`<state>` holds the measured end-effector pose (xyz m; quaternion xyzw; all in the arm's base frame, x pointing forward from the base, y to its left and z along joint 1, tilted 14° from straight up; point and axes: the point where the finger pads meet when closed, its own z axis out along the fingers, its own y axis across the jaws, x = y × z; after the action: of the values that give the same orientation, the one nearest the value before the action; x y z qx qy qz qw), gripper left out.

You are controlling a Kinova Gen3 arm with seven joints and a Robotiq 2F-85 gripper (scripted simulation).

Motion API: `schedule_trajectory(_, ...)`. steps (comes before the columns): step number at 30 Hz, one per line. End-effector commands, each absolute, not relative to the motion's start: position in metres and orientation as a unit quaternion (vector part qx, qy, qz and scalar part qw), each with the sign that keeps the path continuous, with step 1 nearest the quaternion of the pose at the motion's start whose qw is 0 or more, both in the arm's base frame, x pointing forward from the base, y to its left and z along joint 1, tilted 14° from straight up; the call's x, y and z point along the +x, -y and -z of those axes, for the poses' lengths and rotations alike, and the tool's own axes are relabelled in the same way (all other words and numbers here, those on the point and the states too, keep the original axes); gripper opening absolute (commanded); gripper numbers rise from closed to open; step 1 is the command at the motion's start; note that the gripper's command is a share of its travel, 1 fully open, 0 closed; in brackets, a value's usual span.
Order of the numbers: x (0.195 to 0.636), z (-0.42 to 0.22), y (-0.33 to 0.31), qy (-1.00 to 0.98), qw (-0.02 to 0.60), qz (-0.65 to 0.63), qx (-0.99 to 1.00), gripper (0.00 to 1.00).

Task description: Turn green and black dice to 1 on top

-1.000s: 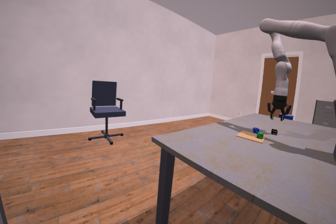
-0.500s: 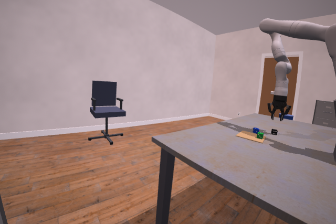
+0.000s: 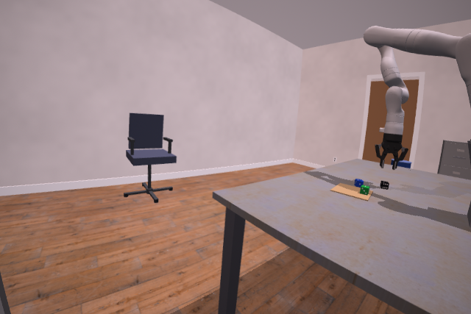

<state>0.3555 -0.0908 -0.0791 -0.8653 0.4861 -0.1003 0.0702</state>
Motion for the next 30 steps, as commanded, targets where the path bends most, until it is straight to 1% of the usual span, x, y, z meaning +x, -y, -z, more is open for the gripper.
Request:
schedule_trajectory(1,0.356,0.079,0.091,-0.486,0.070,0.101,-0.865,0.46)
schedule_trajectory(30,0.363,0.105,0.090,-0.486,0.071,0.100,-0.865,0.46)
